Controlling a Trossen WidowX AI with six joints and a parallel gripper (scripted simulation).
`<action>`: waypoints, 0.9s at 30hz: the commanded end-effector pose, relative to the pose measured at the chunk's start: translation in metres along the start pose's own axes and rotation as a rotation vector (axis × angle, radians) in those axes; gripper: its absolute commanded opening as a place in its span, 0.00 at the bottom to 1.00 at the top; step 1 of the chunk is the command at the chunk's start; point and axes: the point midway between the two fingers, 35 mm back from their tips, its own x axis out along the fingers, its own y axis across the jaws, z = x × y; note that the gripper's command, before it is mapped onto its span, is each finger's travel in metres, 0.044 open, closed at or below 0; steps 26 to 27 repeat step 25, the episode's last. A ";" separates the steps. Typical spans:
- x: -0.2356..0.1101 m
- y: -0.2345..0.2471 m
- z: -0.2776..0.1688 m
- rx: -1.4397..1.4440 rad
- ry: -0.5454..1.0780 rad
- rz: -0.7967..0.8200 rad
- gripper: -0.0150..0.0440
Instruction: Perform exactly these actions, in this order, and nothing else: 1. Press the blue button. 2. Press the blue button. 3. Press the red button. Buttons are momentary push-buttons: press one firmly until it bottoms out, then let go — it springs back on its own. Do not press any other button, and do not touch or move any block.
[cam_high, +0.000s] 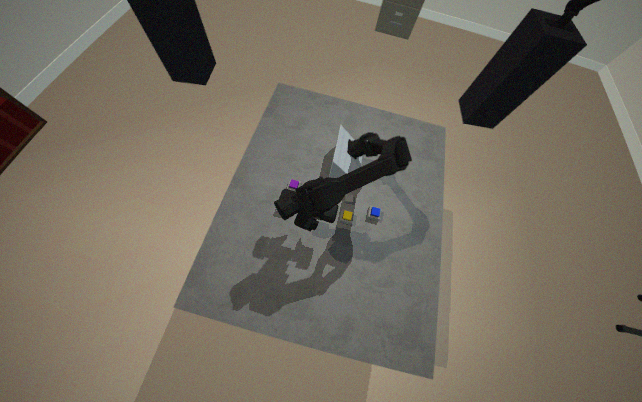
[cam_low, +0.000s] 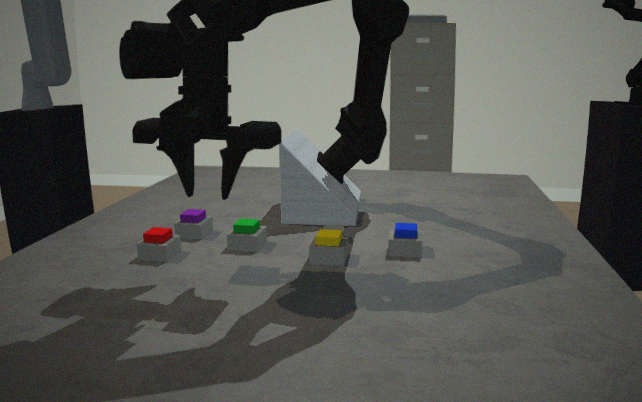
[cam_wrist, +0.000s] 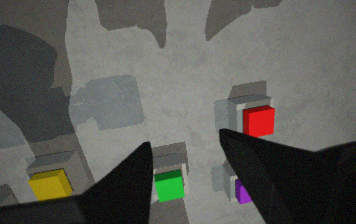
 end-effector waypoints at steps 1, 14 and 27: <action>-0.016 0.068 0.002 0.009 0.000 0.001 0.82; -0.038 0.273 -0.073 0.005 0.005 0.035 0.93; -0.038 0.302 -0.100 0.002 0.011 0.051 0.93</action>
